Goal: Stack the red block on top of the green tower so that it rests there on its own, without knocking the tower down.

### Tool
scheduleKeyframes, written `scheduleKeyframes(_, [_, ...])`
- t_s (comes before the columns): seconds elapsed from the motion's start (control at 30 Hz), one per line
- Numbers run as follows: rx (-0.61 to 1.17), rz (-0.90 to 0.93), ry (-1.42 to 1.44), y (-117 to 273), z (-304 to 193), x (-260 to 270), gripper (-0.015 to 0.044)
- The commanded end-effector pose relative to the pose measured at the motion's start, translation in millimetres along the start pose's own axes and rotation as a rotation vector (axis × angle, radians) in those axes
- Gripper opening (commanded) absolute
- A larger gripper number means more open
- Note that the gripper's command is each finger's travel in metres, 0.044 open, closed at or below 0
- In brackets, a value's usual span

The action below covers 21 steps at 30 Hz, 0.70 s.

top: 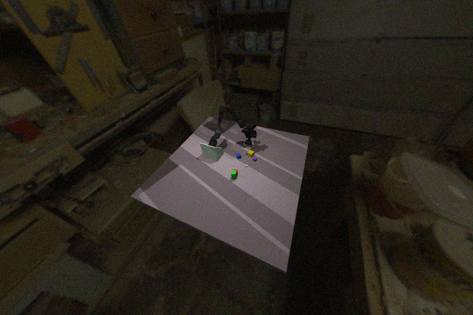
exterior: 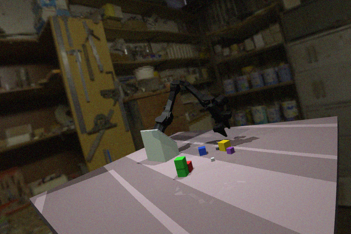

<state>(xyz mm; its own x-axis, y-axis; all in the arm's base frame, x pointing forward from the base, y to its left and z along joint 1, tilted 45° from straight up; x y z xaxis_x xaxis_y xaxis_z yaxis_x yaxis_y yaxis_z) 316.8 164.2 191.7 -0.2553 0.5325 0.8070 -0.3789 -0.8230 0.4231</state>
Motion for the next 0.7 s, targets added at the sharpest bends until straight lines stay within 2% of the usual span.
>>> scheduleKeyframes(0.0, [-0.023, -0.073, -0.060, 8, 14, -32, 0.0440])
scheduleKeyframes(0.13, [-0.102, -0.158, -0.106, 31, 29, -52, 0.0440])
scheduleKeyframes(0.53, [-0.083, -0.375, -0.420, 73, 31, -168, 0.0440])
scheduleKeyframes(0.67, [-0.076, -0.409, -0.489, 84, 26, -190, 0.0440])
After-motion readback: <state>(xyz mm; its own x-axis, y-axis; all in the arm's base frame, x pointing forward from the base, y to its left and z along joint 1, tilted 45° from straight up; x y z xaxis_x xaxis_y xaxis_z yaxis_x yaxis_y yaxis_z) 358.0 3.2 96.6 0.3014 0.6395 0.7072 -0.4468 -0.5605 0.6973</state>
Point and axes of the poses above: the point midway between the two fingers, 35 mm back from their tips, its own y axis back along the fingers, its own x axis across the jaws, z = x × y, the point moved 4 cm from there along y, back along the fingers, and after that the axes turned 9 degrees about y, right-handed, at the moved point
